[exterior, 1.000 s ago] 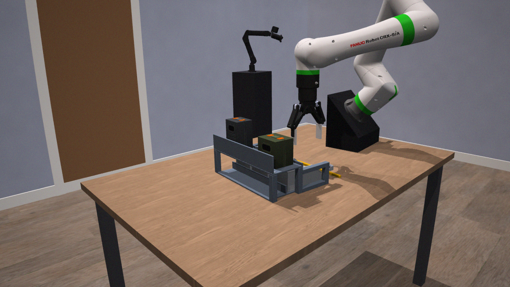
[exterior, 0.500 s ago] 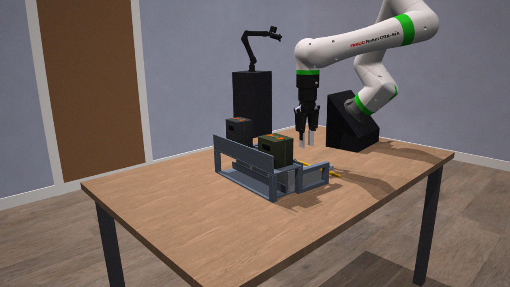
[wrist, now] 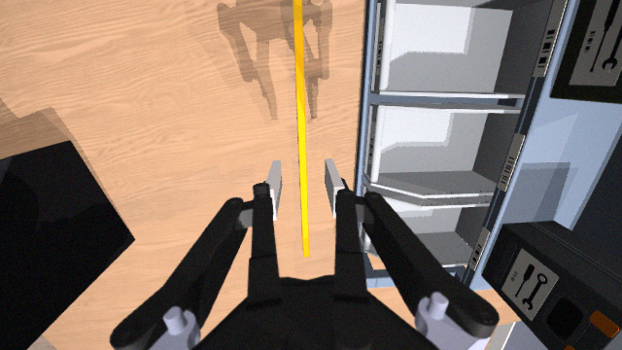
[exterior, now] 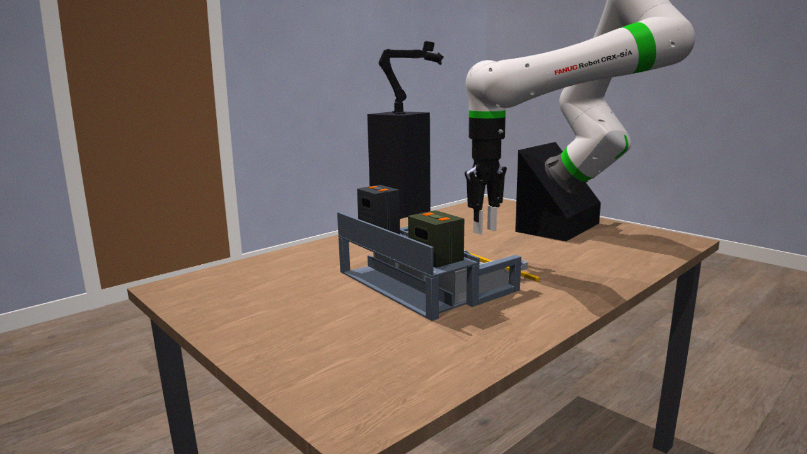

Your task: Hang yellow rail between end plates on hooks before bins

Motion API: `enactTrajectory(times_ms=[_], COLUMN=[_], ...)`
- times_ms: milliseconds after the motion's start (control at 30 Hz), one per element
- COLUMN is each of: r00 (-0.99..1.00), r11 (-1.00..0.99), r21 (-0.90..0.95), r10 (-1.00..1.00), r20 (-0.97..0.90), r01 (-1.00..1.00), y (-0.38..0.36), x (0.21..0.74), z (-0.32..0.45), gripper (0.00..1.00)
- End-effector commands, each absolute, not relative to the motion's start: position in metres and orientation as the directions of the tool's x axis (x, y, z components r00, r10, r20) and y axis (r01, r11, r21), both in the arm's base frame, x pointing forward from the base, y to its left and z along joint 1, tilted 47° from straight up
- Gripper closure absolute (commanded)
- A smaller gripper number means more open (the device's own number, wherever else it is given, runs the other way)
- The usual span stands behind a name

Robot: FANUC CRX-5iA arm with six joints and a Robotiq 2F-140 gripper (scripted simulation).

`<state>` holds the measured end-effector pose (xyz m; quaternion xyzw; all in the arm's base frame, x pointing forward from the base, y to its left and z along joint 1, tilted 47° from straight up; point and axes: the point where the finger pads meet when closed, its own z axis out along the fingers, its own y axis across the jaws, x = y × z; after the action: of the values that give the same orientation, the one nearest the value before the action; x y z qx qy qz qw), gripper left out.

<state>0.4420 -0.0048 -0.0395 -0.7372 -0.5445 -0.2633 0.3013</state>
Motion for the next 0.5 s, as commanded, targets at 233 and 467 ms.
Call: enactTrajectory(times_ms=[233, 467], r00=[0.269, 0.269], r11=[-0.226, -0.226], r21=[-0.157, -0.157], r10=[0.644, 0.644], r20=[0.716, 0.716], r01=[0.961, 0.961], y=[0.013, 0.025], x=[0.444, 0.445], z=[-0.055, -0.066], gripper=[0.7, 0.7])
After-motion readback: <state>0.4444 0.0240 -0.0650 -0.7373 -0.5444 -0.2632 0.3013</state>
